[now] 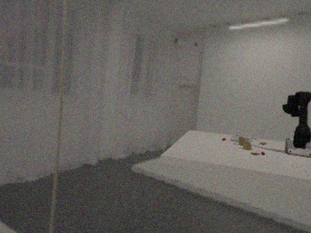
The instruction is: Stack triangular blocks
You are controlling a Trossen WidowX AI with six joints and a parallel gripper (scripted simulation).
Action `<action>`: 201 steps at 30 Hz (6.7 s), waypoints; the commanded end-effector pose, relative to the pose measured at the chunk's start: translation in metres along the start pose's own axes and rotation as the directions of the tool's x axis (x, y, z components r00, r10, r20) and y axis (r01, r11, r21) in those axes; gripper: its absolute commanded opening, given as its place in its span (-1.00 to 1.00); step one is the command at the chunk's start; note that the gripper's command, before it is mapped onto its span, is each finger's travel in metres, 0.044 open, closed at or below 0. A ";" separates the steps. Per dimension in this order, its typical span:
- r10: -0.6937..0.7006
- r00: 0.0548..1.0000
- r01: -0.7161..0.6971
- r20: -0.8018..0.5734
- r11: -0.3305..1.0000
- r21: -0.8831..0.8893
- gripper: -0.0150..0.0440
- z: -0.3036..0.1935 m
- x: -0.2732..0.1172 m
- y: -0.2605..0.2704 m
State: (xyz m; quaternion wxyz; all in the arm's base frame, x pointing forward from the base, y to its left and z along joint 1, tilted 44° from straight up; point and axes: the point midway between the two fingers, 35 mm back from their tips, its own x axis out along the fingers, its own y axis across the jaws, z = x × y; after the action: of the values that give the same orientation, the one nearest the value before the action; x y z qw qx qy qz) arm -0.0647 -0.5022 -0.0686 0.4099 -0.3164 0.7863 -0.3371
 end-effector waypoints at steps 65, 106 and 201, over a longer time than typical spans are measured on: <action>0.980 0.183 -0.191 0.072 0.107 -0.976 1.00 0.236 -0.595 0.073; 0.981 0.182 -0.190 0.071 0.106 -0.976 1.00 0.242 -0.583 0.139; 0.464 -0.859 -0.188 0.217 0.108 -0.976 -0.49 0.223 -0.496 0.165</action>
State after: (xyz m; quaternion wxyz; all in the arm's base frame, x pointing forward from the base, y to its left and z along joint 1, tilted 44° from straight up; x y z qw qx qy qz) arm 0.3221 -0.0820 -0.0769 0.8358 0.1475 0.1797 0.4974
